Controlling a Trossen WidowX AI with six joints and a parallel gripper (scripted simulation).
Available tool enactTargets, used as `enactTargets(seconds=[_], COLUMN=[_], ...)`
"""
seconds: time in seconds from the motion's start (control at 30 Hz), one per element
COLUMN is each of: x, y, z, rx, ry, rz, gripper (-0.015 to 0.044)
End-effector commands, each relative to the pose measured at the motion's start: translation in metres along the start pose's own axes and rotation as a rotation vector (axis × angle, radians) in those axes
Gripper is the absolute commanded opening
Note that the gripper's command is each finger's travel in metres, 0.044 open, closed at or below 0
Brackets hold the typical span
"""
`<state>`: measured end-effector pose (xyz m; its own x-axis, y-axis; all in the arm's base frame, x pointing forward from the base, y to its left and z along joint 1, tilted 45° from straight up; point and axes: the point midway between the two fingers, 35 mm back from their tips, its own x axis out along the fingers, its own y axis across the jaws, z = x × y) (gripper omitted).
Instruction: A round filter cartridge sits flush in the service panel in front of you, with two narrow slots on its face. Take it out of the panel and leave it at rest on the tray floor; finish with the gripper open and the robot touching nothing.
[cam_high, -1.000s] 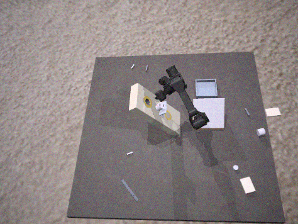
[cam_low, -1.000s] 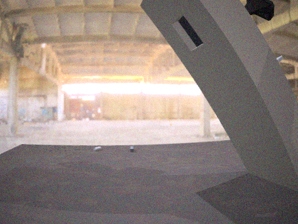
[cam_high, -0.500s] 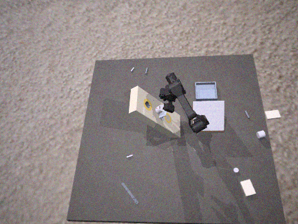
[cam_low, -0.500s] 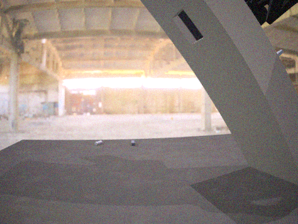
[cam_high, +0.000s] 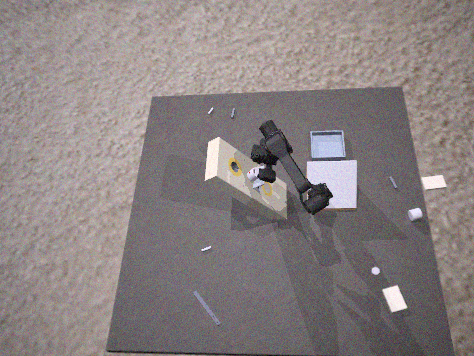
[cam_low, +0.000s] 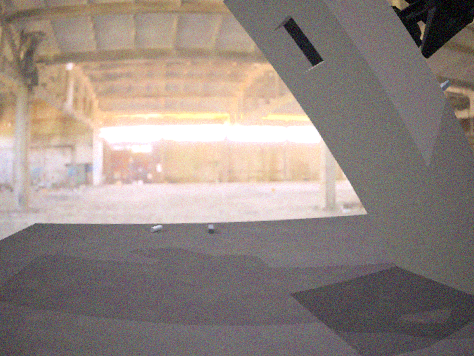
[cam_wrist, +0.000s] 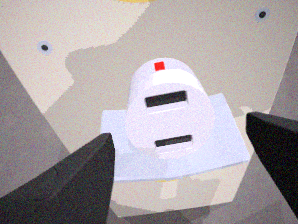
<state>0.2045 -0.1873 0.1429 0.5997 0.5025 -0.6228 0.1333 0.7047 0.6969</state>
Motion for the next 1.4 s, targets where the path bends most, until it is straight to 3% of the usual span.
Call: enactTargets(seconds=[0.0,0.43,1.03,1.27,1.37], x=[0.006,0.026,0.023,0.019,0.015], y=[0.002,0.004,0.001,0.001,0.002], z=[0.000,0.000,0.000,0.007,0.016], rx=[-0.005,-0.006,-0.001,0.000,0.001], ry=[-0.005,-0.007,-0.001,-0.002,-0.003], rz=[-0.002,0.000,0.001,0.003,0.004], gripper=[0.0305,0.0305,0.0185,0.0001,0.0000])
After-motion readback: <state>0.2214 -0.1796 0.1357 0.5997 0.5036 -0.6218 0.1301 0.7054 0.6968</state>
